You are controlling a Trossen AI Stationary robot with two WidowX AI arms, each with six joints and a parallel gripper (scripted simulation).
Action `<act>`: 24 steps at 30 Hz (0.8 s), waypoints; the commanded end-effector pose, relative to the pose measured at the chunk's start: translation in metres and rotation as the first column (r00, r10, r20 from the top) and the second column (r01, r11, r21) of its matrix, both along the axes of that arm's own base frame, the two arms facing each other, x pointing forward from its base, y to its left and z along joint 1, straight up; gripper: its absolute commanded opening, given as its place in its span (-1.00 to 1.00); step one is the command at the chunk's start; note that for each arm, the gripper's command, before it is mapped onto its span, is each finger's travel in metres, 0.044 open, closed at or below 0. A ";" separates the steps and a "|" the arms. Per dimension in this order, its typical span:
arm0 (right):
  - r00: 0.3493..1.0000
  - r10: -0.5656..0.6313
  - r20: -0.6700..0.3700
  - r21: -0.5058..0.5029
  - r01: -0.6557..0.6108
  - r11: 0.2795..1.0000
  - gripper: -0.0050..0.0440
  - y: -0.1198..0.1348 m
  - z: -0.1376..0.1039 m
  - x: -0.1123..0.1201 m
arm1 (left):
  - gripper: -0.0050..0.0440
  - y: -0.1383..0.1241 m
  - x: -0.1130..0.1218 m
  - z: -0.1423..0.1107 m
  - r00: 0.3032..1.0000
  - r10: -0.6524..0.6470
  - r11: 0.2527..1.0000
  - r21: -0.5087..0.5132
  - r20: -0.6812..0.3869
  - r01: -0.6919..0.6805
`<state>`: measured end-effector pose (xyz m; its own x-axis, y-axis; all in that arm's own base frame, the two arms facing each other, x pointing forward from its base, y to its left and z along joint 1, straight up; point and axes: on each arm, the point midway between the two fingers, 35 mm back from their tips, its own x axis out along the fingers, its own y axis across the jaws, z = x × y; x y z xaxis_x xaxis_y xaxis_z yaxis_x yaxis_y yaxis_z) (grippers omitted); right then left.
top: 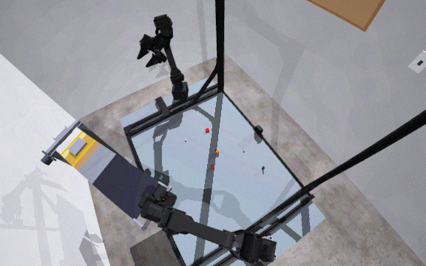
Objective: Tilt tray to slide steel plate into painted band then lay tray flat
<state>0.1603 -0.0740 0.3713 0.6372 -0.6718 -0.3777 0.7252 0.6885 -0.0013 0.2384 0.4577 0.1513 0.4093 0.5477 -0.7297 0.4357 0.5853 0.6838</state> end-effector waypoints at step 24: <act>1.000 -0.001 0.002 0.000 0.001 1.000 1.00 0.000 0.000 0.000 | -0.80 -0.008 -0.006 -0.056 0.998 -0.002 0.997 -0.073 -0.056 -0.002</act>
